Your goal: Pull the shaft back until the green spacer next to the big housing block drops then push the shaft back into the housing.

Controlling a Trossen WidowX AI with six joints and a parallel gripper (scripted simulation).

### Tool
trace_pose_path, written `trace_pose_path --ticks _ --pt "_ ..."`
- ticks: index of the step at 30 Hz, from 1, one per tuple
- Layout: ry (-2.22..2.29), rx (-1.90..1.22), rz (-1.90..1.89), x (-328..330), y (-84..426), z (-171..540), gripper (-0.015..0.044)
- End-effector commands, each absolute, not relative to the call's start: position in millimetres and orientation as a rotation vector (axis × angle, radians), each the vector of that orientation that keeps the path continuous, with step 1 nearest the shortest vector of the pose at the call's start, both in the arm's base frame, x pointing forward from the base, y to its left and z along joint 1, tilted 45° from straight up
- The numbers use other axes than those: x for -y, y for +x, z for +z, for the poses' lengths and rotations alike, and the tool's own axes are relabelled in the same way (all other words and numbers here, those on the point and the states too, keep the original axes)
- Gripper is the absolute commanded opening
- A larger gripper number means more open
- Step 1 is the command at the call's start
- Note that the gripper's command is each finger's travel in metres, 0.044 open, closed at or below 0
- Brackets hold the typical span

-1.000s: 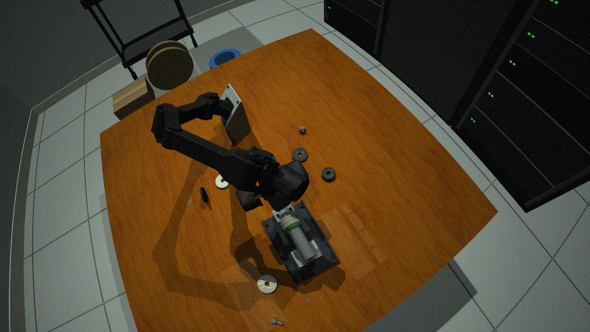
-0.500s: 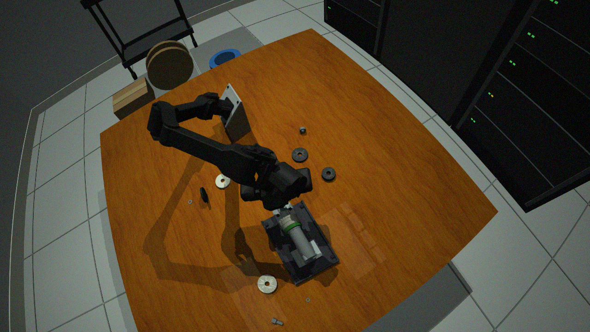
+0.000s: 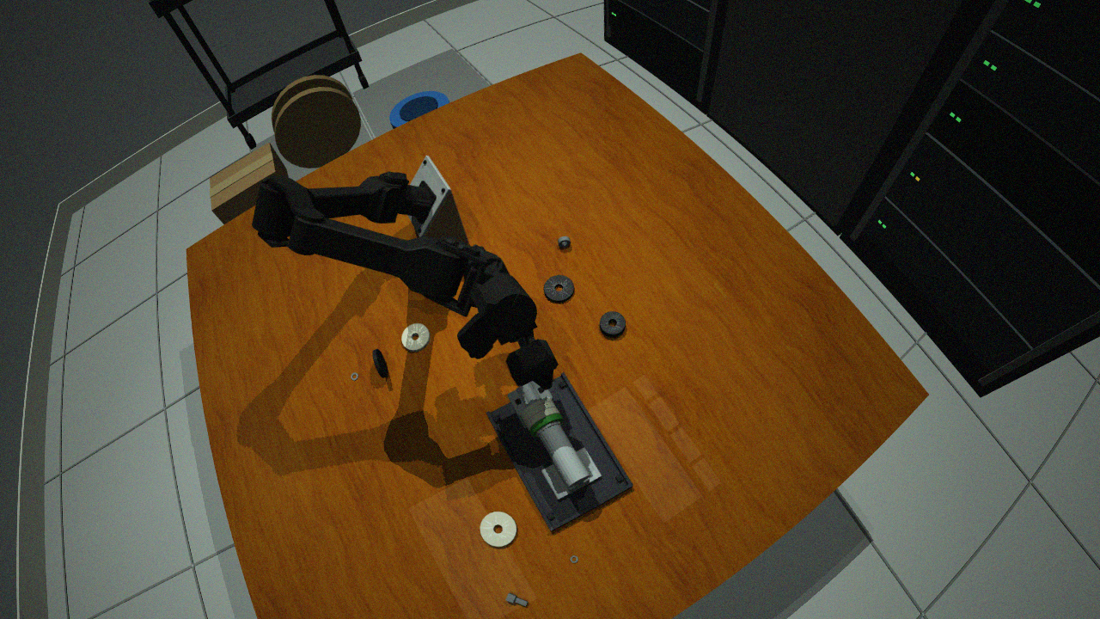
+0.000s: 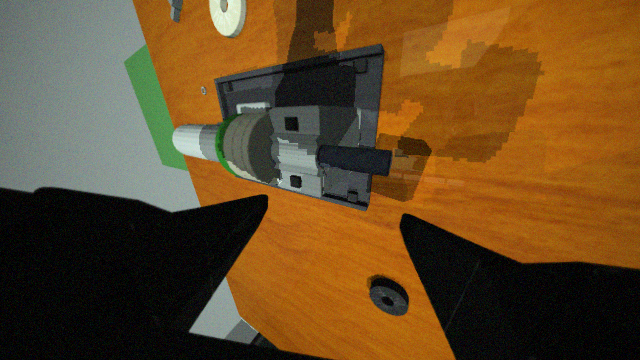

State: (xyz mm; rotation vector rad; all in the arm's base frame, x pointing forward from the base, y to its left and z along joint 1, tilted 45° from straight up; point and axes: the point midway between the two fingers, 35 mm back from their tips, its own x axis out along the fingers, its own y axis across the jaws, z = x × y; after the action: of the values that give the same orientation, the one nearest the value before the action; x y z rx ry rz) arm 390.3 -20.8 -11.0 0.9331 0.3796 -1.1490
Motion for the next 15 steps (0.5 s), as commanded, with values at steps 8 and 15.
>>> trace_pose_path --ticks 8,15 --pt "2.241 0.532 -0.927 34 337 9 0.0440" --pt "2.241 0.532 -0.927 34 337 9 0.0440"
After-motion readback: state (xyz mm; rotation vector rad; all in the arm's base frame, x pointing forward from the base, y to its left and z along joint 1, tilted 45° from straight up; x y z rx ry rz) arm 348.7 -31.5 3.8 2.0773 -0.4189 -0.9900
